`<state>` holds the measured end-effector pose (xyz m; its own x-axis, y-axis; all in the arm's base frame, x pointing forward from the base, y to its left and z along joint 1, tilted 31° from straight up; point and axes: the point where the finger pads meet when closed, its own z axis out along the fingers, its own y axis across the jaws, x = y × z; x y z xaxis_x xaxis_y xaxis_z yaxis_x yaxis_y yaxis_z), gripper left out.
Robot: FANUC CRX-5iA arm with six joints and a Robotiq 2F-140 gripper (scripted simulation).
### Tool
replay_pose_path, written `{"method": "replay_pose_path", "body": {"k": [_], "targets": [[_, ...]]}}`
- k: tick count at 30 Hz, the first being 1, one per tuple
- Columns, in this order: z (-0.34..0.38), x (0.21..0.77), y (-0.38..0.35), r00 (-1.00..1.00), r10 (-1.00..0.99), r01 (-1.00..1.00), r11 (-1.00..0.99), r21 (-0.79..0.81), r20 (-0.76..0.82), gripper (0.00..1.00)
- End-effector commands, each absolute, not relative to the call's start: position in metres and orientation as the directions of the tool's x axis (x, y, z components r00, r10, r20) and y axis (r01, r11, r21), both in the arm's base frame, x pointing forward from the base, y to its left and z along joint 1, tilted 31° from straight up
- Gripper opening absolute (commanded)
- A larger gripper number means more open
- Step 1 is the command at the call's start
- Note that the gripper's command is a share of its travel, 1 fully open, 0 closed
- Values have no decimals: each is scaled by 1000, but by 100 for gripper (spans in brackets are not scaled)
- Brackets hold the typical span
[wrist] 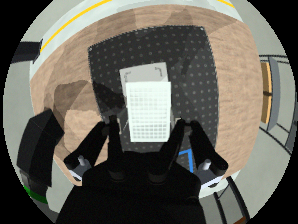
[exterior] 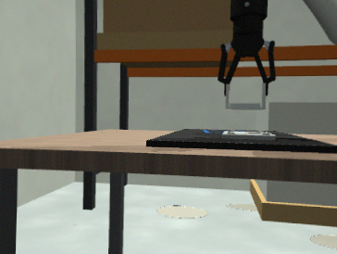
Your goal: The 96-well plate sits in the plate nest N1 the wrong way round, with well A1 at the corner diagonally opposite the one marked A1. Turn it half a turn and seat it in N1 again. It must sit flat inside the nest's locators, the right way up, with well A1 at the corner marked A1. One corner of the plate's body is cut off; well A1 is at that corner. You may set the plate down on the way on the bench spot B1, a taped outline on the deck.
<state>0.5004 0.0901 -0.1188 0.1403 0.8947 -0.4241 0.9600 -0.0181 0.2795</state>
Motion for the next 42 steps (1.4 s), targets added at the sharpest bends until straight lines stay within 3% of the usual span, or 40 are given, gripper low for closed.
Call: {"method": "replay_pose_path", "body": {"k": [1, 42], "targets": [[-112, 503, 78, 142, 895, 959, -20, 281, -423, 0], [-59, 524, -24, 142, 895, 959, -20, 281, -423, 0]]}}
